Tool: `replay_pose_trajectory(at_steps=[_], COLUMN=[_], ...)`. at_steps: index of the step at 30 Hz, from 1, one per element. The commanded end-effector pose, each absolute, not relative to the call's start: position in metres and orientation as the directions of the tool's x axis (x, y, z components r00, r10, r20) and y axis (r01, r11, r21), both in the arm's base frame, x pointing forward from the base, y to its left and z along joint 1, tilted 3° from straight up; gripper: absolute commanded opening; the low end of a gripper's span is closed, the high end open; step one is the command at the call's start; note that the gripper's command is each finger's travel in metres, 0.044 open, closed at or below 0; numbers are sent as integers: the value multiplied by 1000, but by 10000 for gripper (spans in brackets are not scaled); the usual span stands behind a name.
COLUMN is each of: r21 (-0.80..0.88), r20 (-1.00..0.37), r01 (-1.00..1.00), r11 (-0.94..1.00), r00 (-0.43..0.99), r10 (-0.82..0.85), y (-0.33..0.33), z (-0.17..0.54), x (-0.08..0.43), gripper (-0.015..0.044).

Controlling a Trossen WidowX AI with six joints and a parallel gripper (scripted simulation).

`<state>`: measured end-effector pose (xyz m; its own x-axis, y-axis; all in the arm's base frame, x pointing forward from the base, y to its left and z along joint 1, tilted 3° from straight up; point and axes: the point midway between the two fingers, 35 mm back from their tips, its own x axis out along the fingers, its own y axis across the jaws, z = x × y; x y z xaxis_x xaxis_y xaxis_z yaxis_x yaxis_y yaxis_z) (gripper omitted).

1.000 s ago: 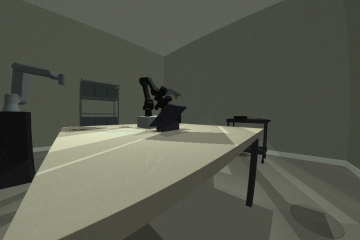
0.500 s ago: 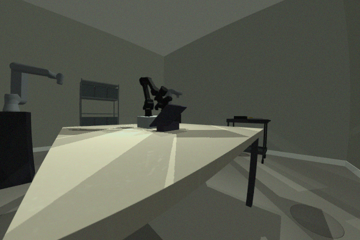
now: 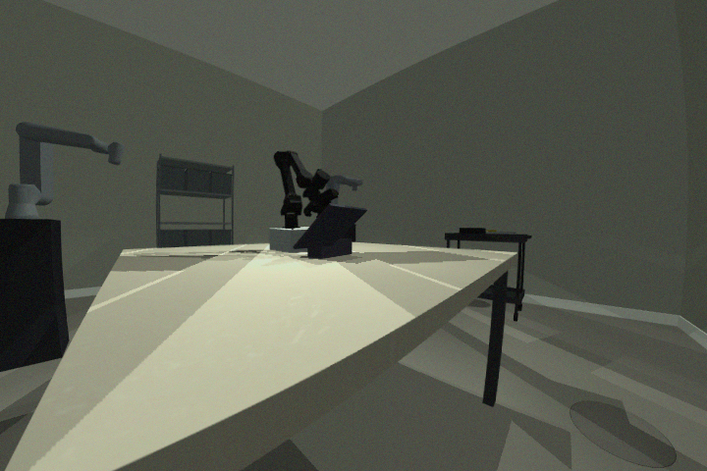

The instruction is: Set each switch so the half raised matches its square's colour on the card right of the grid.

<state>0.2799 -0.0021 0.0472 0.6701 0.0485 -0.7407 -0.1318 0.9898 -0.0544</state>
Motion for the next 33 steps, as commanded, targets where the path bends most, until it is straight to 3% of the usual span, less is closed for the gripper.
replay_pose_trajectory(at_steps=[1,18,33], r21=[-53,-54,-55], r20=[-744,-741,-731], r01=[-125,-132,-126], r11=[991,990,990], r00=[667,670,681], r10=[45,48,46], y=[-3,-2,-15], z=[45,46,88], x=[280,281,234], gripper=[0,0,0])
